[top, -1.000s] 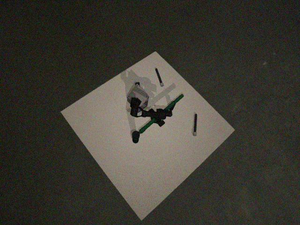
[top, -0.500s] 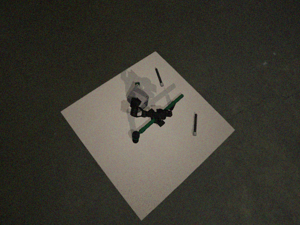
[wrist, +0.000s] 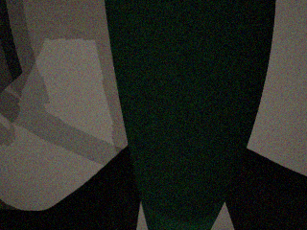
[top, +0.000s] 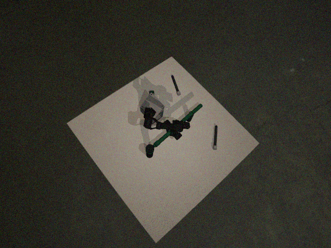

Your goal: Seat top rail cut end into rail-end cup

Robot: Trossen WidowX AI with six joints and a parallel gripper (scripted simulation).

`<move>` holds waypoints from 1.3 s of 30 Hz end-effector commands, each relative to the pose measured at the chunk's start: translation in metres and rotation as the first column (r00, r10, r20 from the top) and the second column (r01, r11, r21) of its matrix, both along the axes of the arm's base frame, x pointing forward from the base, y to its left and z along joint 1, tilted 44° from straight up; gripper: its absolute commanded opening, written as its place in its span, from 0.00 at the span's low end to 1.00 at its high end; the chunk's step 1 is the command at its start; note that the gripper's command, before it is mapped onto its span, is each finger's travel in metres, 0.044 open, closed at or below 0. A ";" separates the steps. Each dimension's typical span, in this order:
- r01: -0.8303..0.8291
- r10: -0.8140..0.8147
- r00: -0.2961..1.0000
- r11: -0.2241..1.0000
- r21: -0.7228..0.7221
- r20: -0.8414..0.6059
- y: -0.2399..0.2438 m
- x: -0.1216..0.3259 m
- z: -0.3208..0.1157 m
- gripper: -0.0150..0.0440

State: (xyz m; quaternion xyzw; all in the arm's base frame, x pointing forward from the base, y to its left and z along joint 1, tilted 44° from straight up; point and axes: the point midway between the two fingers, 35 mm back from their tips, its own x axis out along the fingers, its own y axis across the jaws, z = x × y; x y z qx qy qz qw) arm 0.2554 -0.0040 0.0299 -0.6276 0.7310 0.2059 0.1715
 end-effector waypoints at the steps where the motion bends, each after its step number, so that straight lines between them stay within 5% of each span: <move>1: 0.000 0.000 1.000 1.000 0.000 0.000 0.000 0.000 0.000 0.25; 39: 0.000 0.000 1.000 1.000 -0.001 0.000 -0.015 0.002 0.020 0.25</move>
